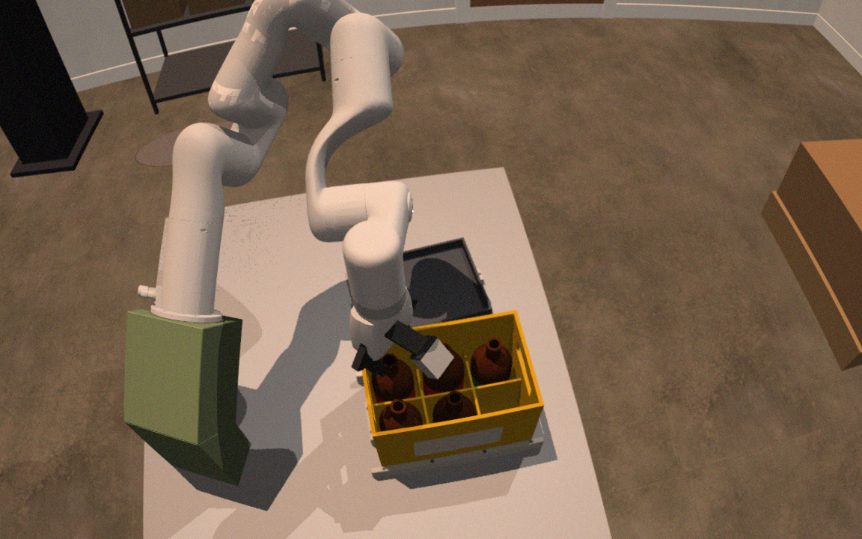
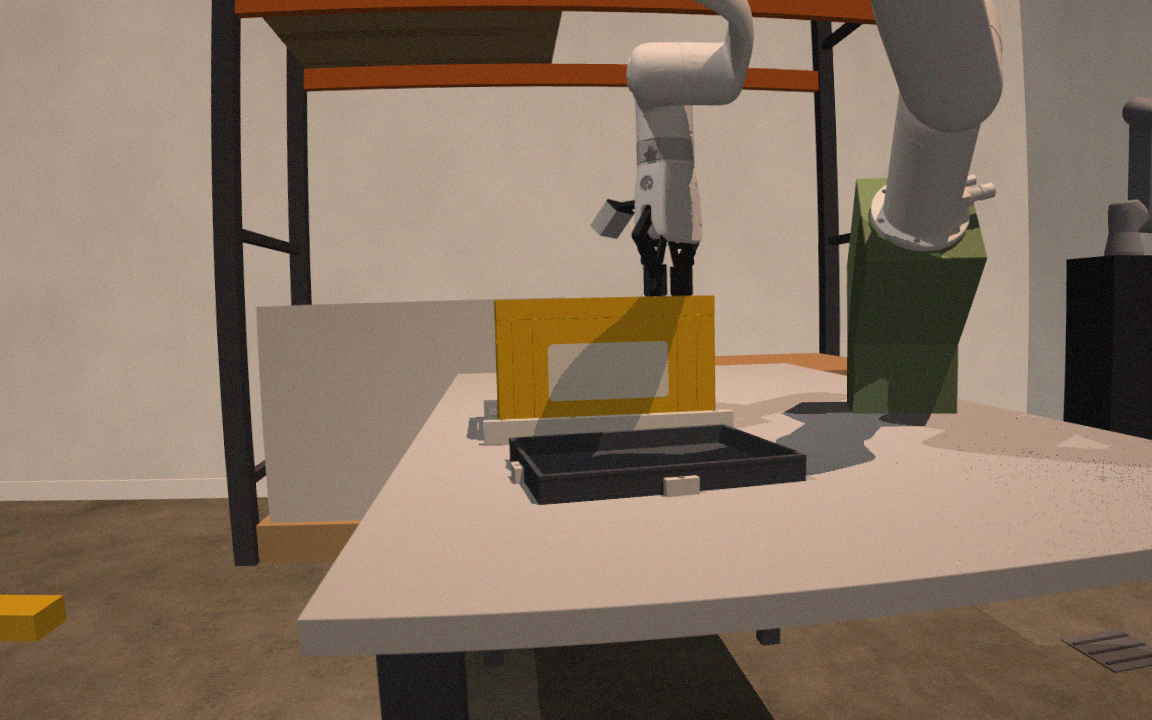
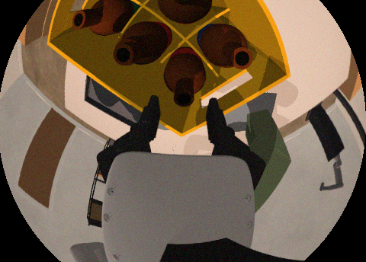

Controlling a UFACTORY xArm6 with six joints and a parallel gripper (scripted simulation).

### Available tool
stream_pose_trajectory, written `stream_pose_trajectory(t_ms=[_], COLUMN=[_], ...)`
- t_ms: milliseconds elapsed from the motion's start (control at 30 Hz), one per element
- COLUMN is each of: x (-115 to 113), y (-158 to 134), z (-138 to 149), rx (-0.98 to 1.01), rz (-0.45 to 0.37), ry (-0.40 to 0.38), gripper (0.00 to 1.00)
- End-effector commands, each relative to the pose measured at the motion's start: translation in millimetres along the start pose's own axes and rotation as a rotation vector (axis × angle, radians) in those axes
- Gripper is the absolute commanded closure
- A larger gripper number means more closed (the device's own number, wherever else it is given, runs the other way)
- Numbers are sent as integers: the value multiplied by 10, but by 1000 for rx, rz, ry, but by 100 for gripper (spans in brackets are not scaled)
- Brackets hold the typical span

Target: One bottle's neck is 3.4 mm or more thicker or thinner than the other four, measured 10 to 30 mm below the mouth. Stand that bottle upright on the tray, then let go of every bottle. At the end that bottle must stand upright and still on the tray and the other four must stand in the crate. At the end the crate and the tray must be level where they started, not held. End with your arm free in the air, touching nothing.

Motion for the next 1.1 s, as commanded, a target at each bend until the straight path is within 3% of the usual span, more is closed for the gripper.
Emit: stream_pose_trajectory(t_ms=[0,1067], x=[27,322], y=[6,7], z=[-4,-4], rx=[-1,-1], rz=[2,2], ry=[1,1], gripper=[35,35])
Point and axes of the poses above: the point where the finger pads meet when closed, its own x axis out along the fingers, its own z axis across the jaws, y = z × x, the point moved 9 cm from there along -x, back along the fingers, and after that the axes turned 15 degrees about x, right-handed, at the moved point
